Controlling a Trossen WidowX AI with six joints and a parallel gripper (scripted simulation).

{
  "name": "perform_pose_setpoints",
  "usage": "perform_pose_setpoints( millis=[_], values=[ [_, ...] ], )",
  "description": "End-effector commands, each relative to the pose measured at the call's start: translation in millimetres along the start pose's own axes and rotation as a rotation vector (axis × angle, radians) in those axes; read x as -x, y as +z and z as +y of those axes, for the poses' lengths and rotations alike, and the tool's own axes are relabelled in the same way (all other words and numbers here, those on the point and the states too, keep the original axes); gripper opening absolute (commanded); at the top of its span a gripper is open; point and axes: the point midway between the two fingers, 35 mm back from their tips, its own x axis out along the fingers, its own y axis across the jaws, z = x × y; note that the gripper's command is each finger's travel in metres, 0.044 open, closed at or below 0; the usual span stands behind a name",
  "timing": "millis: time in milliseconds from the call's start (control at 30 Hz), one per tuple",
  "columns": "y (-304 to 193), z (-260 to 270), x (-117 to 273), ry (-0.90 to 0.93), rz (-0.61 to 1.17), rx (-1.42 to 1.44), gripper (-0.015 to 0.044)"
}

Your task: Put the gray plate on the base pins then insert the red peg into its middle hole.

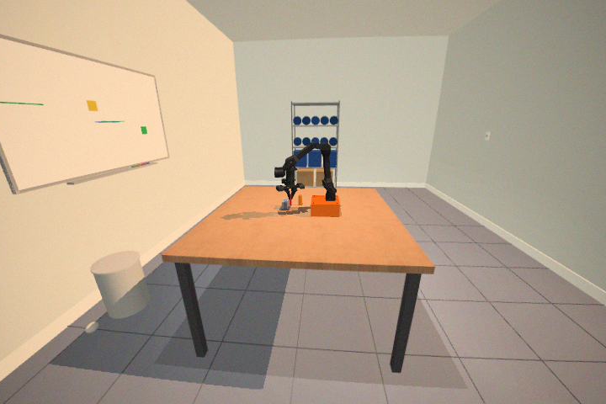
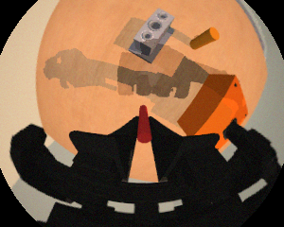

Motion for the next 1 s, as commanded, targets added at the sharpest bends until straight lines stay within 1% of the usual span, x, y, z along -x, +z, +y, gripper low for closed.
perform_pose_setpoints(
  millis=[0, 967],
  values=[
    [13, 2, -2, -0.01, -0.002, 0.005, 0.0],
    [101, 2, 0, -0.01, -0.009, 0.004, 0.0]
  ],
)
